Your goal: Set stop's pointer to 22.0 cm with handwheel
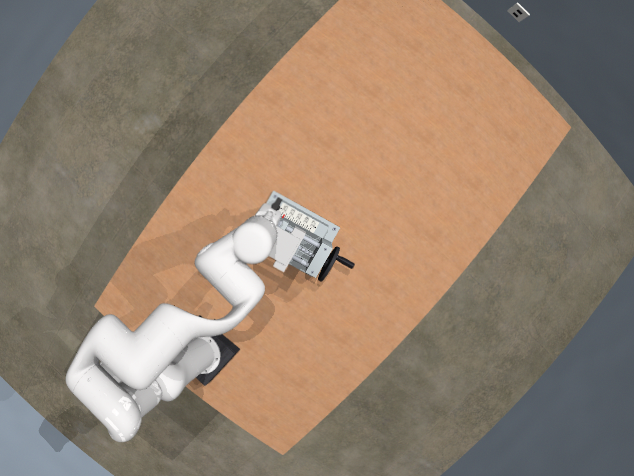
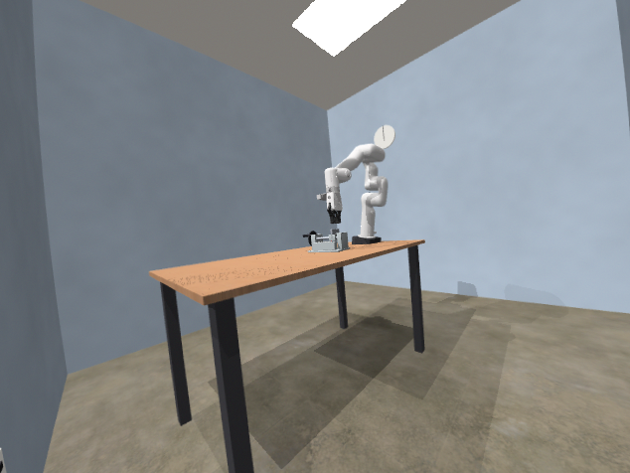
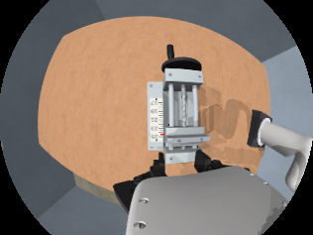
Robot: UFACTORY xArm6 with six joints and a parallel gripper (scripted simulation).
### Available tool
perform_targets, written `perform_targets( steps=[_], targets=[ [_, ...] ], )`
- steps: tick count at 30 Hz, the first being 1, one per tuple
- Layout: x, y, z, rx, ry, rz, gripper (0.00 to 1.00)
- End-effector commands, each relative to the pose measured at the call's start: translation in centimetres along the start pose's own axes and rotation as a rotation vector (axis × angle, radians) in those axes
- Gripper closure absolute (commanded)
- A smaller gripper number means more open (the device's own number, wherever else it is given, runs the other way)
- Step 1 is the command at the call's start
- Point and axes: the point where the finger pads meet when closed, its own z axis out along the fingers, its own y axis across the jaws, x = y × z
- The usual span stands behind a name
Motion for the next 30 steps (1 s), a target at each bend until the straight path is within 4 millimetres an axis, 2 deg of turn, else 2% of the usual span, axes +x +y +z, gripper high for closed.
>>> perform_targets(
  steps=[1,16,18,21,25,26,29,30],
  targets=[
    [0.0,-0.1,-0.2,0.004,0.001,0.0,0.43],
    [0.2,-0.1,-0.2,0.004,0.001,0.0,0.43],
    [0.9,-0.1,-0.2,0.004,0.001,0.0,0.43],
    [3.2,-0.1,-0.2,0.004,0.001,0.0,0.43],
    [8.3,-0.2,-0.2,0.004,0.001,0.0,0.43],
    [8.3,-0.2,-0.2,0.004,0.001,0.0,0.43],
    [12.9,-0.2,-0.2,0.004,0.001,0.0,0.43],
    [12.9,-0.2,-0.2,0.004,0.001,0.0,0.43]
  ],
)
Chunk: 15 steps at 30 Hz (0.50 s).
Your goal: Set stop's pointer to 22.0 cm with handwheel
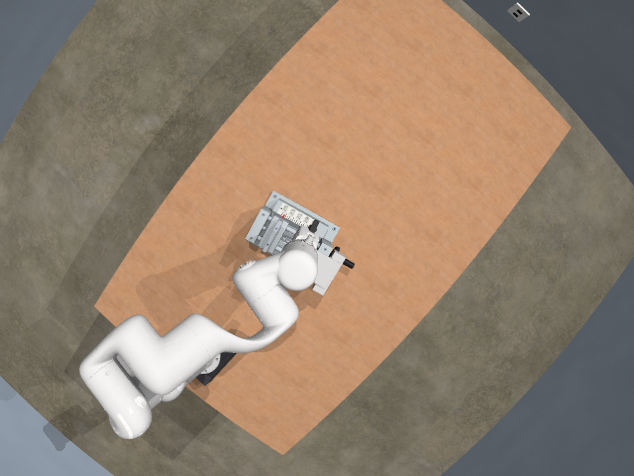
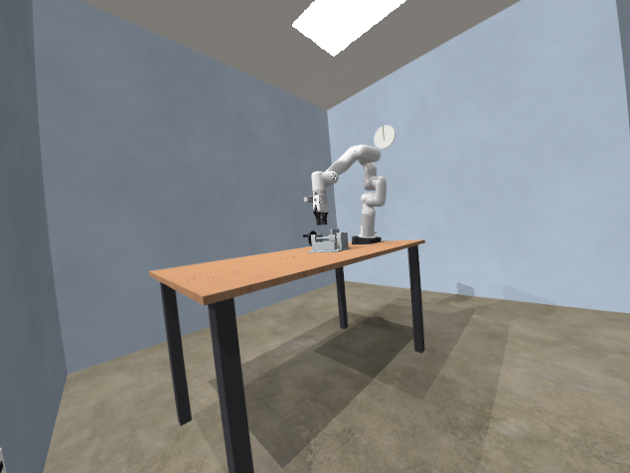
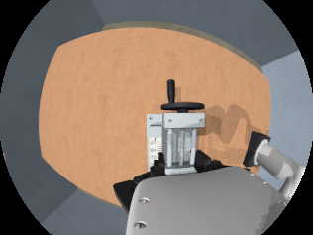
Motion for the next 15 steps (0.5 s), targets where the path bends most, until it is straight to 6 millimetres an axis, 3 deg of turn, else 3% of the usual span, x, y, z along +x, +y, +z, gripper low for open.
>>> perform_targets(
  steps=[1,3,6,9,15],
  targets=[
    [5.2,-0.5,-0.1,0.003,-0.004,-0.003,0.43],
    [5.2,-0.5,-0.1,0.003,-0.004,-0.003,0.43],
    [9.4,-0.5,-0.1,0.003,-0.004,-0.003,0.43],
    [11.8,-0.5,-0.1,0.003,-0.004,-0.003,0.43],
    [12.8,-0.5,-0.1,0.003,-0.004,-0.003,0.43]
  ],
)
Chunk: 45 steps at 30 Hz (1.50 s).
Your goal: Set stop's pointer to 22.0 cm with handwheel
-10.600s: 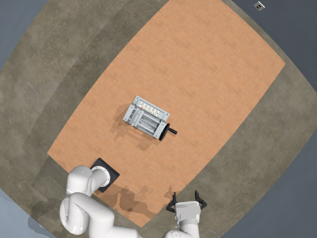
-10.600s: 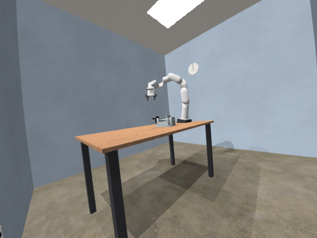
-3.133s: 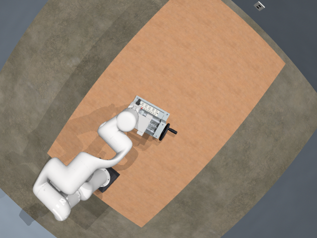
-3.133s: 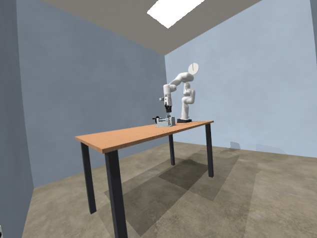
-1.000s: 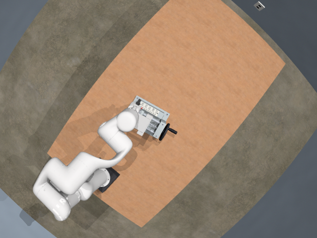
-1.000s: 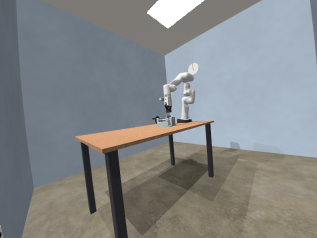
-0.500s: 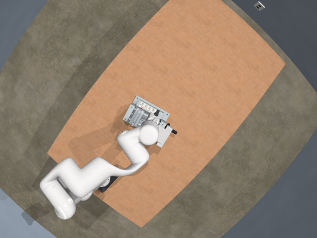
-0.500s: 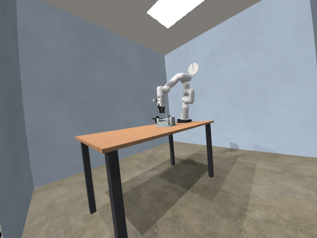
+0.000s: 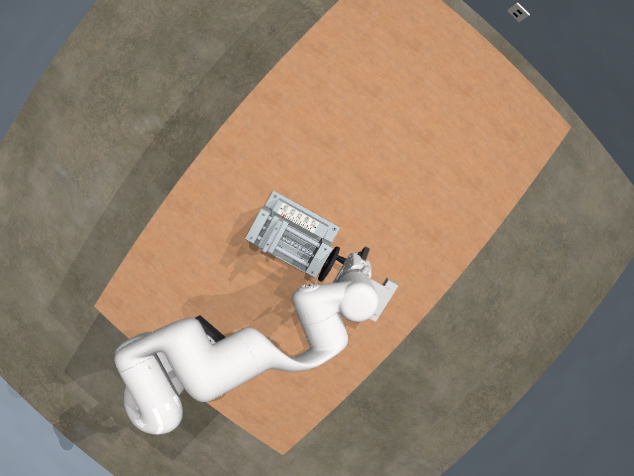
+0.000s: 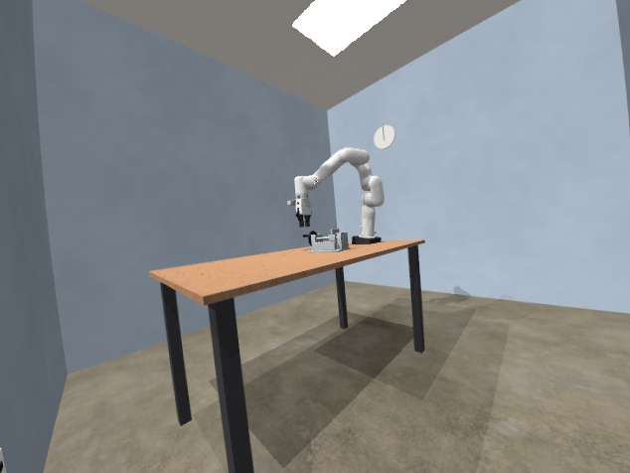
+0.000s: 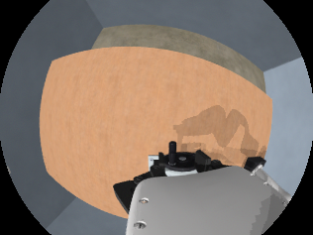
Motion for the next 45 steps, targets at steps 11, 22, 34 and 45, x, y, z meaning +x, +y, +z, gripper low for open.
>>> perform_targets(
  steps=[11,22,34,45],
  targets=[
    [0.3,-0.3,-0.1,0.003,0.001,-0.003,0.43],
    [0.3,-0.3,0.1,0.003,0.001,-0.003,0.43],
    [0.3,-0.3,1.0,0.003,0.001,-0.003,0.43],
    [0.3,-0.3,3.9,0.003,0.001,-0.003,0.43]
  ],
)
